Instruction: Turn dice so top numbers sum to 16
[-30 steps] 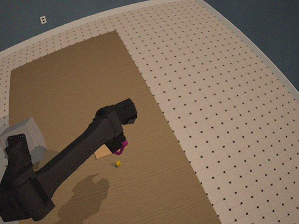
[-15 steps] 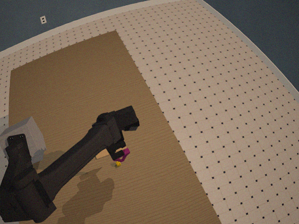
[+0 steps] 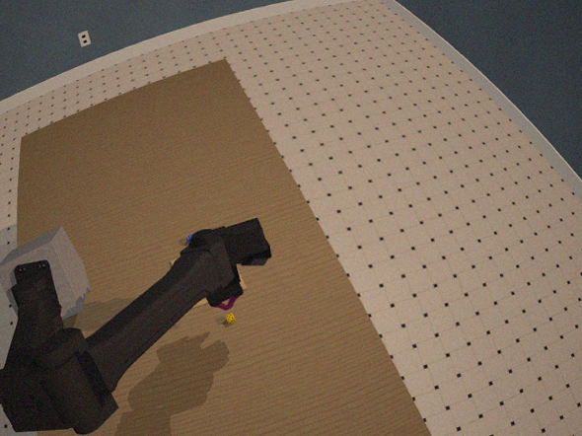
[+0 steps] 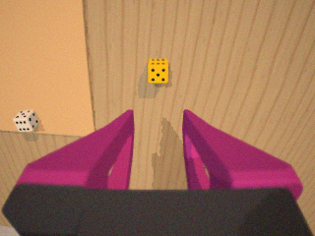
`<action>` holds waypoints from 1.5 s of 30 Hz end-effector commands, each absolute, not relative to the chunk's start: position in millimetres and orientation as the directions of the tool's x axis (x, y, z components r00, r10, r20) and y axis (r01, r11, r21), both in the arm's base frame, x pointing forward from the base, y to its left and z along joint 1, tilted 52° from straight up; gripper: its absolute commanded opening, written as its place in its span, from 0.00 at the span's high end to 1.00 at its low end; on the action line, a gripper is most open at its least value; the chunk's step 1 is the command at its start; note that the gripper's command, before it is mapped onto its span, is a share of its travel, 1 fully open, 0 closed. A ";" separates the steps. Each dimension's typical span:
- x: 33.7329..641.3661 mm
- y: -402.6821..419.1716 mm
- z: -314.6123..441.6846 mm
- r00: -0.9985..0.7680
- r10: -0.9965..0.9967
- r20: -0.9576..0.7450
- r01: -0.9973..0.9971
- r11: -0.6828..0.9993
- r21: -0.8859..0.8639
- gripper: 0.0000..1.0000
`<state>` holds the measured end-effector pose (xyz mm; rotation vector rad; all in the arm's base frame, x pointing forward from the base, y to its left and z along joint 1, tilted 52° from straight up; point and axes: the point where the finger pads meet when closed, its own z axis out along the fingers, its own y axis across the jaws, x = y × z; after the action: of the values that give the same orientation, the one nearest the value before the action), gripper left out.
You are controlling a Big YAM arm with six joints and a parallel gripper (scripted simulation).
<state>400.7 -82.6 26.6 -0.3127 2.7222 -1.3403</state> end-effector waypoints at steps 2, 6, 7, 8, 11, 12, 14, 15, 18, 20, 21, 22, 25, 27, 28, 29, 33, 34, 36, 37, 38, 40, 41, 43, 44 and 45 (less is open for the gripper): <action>406.8 -76.9 31.9 -0.973 -0.229 -0.021 -0.123 0.598 -0.792 0.70; 406.9 -76.5 31.9 -0.973 -0.230 -0.021 -0.124 0.598 -0.792 0.70; 406.9 -76.5 31.9 -0.973 -0.230 -0.021 -0.124 0.598 -0.792 0.70; 406.9 -76.5 31.9 -0.973 -0.230 -0.021 -0.124 0.598 -0.792 0.70; 406.9 -76.5 31.9 -0.973 -0.230 -0.021 -0.124 0.598 -0.792 0.70; 406.9 -76.5 31.9 -0.973 -0.230 -0.021 -0.124 0.598 -0.792 0.70; 406.9 -76.5 31.9 -0.973 -0.230 -0.021 -0.124 0.598 -0.792 0.70; 406.9 -76.5 31.9 -0.973 -0.230 -0.021 -0.124 0.598 -0.792 0.70; 406.9 -76.5 31.9 -0.973 -0.230 -0.021 -0.124 0.598 -0.792 0.70; 406.9 -76.5 31.9 -0.973 -0.230 -0.021 -0.124 0.598 -0.792 0.70; 406.9 -76.5 31.9 -0.973 -0.230 -0.021 -0.124 0.598 -0.792 0.70; 406.9 -76.5 31.9 -0.973 -0.230 -0.021 -0.124 0.598 -0.792 0.70; 406.9 -76.6 31.9 -0.973 -0.229 -0.021 -0.124 0.598 -0.792 0.70; 406.9 -77.3 31.4 -0.973 -0.229 -0.021 -0.123 0.598 -0.792 0.70; 406.9 -78.0 31.0 -0.973 -0.228 -0.021 -0.123 0.598 -0.792 0.70; 406.8 -79.1 30.3 -0.974 -0.227 -0.020 -0.123 0.598 -0.792 0.70; 402.4 -87.3 24.8 -0.976 -0.219 0.003 -0.136 0.596 -0.791 0.70; 401.2 -87.9 22.7 -0.976 -0.219 0.008 -0.140 0.596 -0.791 0.70; 401.5 -88.8 21.1 -0.976 -0.219 0.010 -0.142 0.596 -0.790 0.70; 402.5 -89.3 21.1 -0.976 -0.219 0.008 -0.140 0.596 -0.790 0.70; 403.3 -89.9 20.9 -0.976 -0.219 0.007 -0.139 0.597 -0.790 0.70; 403.2 -90.7 20.2 -0.976 -0.219 0.007 -0.140 0.597 -0.790 0.70; 403.2 -90.7 20.2 -0.976 -0.219 0.007 -0.140 0.597 -0.790 0.70; 402.5 -88.2 17.8 -0.973 -0.229 0.011 -0.149 0.595 -0.790 0.70; 401.7 -93.5 17.1 -0.976 -0.219 0.012 -0.143 0.596 -0.790 0.70; 402.1 -94.4 16.4 -0.976 -0.219 0.011 -0.143 0.596 -0.790 0.70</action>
<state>403.6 -89.4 25.2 -0.2926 2.7107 -1.3339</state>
